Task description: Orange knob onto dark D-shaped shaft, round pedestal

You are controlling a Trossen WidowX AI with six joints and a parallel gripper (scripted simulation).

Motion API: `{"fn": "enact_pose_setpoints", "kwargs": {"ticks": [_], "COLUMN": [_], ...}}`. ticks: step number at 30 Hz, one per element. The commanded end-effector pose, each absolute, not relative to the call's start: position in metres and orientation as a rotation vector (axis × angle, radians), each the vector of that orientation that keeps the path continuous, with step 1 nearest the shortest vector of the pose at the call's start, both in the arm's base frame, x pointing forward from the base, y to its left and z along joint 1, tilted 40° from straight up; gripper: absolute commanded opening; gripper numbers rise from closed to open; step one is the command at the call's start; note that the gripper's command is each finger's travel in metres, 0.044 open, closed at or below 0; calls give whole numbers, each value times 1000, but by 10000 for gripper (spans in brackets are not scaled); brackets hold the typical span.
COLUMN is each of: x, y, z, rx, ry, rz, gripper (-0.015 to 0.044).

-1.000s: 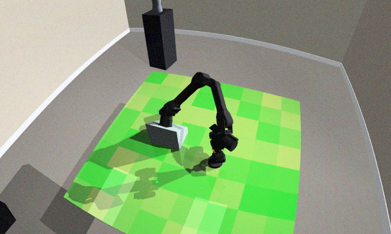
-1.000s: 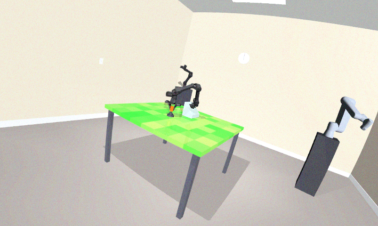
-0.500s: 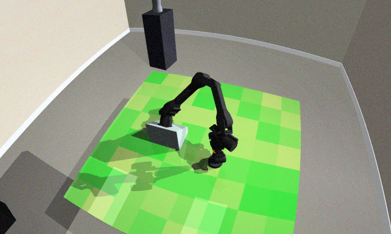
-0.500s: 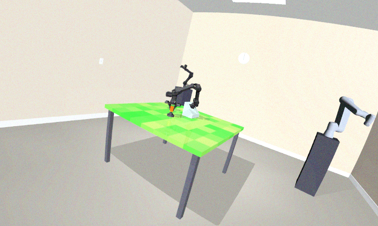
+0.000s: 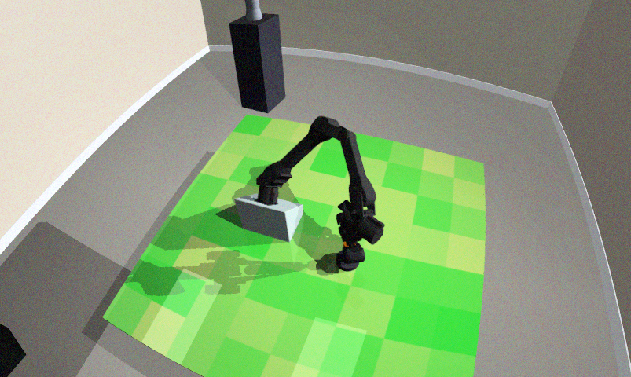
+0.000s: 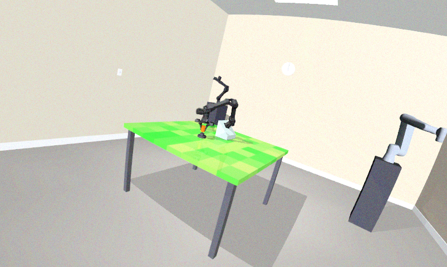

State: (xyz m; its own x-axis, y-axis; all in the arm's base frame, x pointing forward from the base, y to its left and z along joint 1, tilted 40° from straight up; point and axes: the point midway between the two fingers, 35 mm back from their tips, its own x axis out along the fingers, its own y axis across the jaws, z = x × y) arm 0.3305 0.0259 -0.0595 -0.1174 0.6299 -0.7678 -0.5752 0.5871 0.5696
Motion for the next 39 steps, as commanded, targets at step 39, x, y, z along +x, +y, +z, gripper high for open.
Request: {"fn": "enact_pose_setpoints", "kwargs": {"ticks": [39], "x": [331], "y": [27], "z": [-60], "rx": [-107], "ry": [1222], "rz": [1165], "gripper": [0]}}
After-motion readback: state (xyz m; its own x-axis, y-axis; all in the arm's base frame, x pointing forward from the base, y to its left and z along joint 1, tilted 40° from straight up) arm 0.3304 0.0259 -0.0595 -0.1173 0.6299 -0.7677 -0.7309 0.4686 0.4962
